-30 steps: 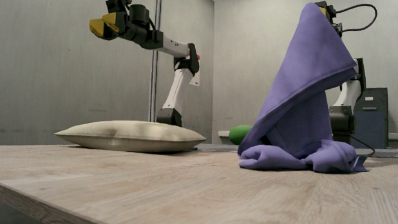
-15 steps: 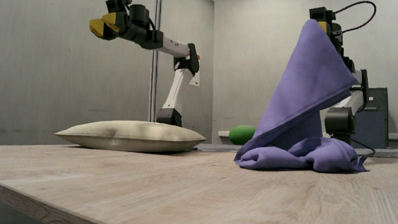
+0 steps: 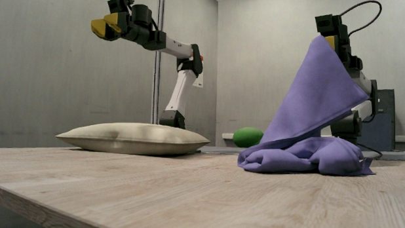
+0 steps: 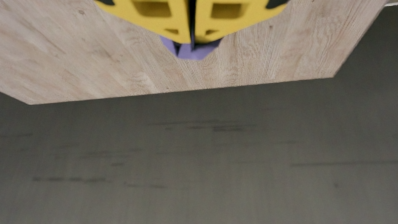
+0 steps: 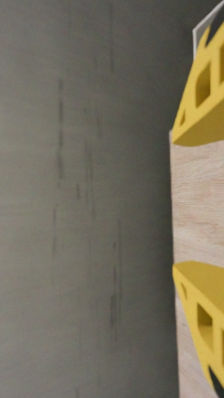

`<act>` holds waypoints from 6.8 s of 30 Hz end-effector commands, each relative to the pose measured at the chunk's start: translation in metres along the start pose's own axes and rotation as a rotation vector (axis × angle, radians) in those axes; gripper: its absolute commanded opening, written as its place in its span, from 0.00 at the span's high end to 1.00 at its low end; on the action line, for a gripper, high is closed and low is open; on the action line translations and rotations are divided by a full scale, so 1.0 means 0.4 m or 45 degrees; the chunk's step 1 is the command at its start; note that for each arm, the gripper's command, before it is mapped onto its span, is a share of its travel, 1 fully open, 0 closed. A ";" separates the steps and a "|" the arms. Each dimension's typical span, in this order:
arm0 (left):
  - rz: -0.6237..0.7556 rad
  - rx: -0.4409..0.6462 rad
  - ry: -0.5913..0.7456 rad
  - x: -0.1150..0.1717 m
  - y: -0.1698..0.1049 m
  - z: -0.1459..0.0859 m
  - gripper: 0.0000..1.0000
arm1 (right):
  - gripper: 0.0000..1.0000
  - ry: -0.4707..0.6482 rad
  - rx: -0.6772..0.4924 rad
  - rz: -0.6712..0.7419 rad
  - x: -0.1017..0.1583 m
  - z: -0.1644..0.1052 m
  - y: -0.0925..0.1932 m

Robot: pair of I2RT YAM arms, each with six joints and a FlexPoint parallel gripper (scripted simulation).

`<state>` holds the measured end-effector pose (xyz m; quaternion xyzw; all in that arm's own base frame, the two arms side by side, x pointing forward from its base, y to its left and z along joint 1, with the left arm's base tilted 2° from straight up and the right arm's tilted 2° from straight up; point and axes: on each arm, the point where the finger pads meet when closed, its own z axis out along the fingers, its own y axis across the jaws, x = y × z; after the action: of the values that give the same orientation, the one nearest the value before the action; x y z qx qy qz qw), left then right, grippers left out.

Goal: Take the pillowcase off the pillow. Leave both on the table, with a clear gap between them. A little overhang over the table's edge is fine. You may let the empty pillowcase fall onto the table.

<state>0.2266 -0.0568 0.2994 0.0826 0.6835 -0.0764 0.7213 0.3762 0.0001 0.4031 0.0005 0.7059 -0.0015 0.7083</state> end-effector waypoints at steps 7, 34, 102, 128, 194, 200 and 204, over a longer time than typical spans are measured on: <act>-0.010 -0.005 -0.042 -0.024 0.000 -0.009 1.00 | 0.40 -0.072 -0.007 0.004 -0.058 -0.020 0.006; -0.012 0.015 0.406 0.129 -0.011 -0.045 1.00 | 0.40 -0.072 -0.007 0.004 -0.058 -0.020 0.006; 0.022 0.084 1.037 0.356 -0.034 -0.157 0.97 | 0.40 -0.072 -0.007 0.004 -0.058 -0.020 0.006; 0.022 0.084 1.037 0.356 -0.034 -0.157 0.95 | 0.40 -0.072 -0.007 0.004 -0.058 -0.020 0.006; 0.031 0.080 1.020 0.317 -0.033 -0.153 0.40 | 0.40 -0.072 -0.007 0.004 -0.058 -0.020 0.006; 0.030 0.079 1.015 0.290 -0.033 -0.152 0.40 | 0.40 -0.072 -0.007 0.004 -0.058 -0.020 0.006; 0.029 0.079 1.014 0.273 -0.033 -0.151 0.40 | 0.40 -0.072 -0.007 0.004 -0.058 -0.020 0.006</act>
<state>0.1708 -0.0559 0.1776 0.1393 0.9063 -0.0510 0.3958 0.3762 0.0001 0.4031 0.0005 0.7059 -0.0015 0.7083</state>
